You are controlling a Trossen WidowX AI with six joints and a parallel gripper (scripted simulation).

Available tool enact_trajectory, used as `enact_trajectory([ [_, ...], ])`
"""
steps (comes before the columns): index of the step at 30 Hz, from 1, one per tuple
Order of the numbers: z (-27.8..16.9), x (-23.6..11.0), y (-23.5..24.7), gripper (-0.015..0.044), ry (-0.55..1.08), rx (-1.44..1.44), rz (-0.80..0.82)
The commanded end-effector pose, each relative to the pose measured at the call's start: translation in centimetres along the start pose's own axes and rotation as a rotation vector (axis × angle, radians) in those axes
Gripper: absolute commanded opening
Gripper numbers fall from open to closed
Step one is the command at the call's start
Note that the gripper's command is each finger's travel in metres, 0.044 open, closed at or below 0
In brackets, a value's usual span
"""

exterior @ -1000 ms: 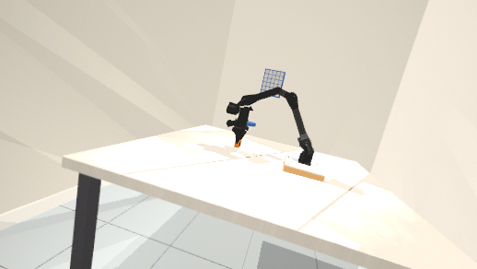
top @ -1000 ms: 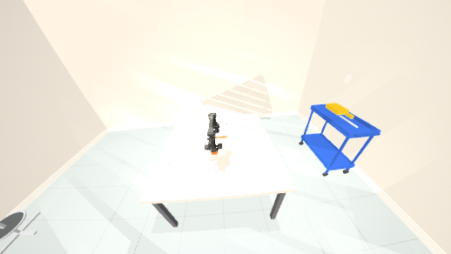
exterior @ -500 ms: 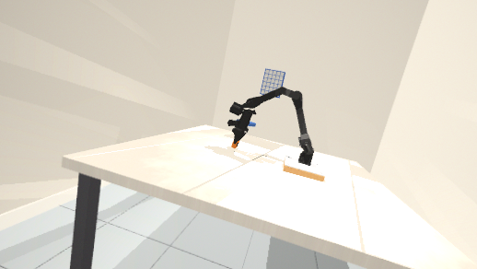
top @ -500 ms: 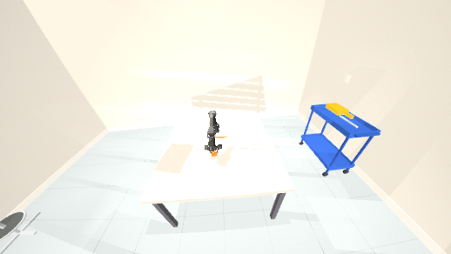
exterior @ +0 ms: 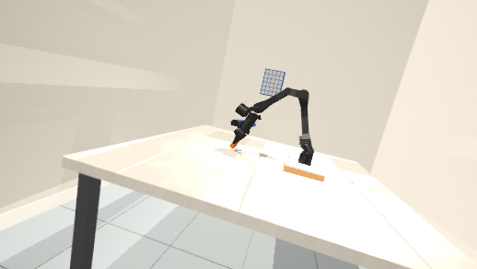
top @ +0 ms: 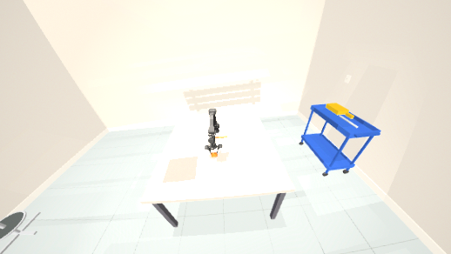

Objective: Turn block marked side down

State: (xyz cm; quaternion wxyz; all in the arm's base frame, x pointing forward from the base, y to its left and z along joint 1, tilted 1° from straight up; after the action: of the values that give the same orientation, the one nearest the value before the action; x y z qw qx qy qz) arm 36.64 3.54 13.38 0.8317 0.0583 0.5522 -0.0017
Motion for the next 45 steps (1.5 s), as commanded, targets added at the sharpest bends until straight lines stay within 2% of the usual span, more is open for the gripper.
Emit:
enact_trajectory([
  [1, -0.9, 0.0, -0.2, 0.0000, -0.050, -0.001, 0.018],
  [15, -3.0, -0.2, -0.7, 0.0000, -0.194, -0.003, 0.053],
  [31, -4.7, 4.1, -1.2, 0.0000, -0.408, 0.001, 0.107],
  [45, -7.2, 6.0, -1.8, 0.0000, -0.603, 0.001, 0.156],
])
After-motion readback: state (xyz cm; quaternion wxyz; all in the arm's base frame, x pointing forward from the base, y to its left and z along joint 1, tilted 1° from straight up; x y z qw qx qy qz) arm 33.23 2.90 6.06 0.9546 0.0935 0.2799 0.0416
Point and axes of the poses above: the point midway between the two fingers, 35 mm back from their tips, its own x axis out along the fingers, its own y axis across the jaws, z = x × y, the point moved 10 cm from there along -x, back along the fingers, and after that the axes turned 14 degrees about x, right-handed, at the moved point
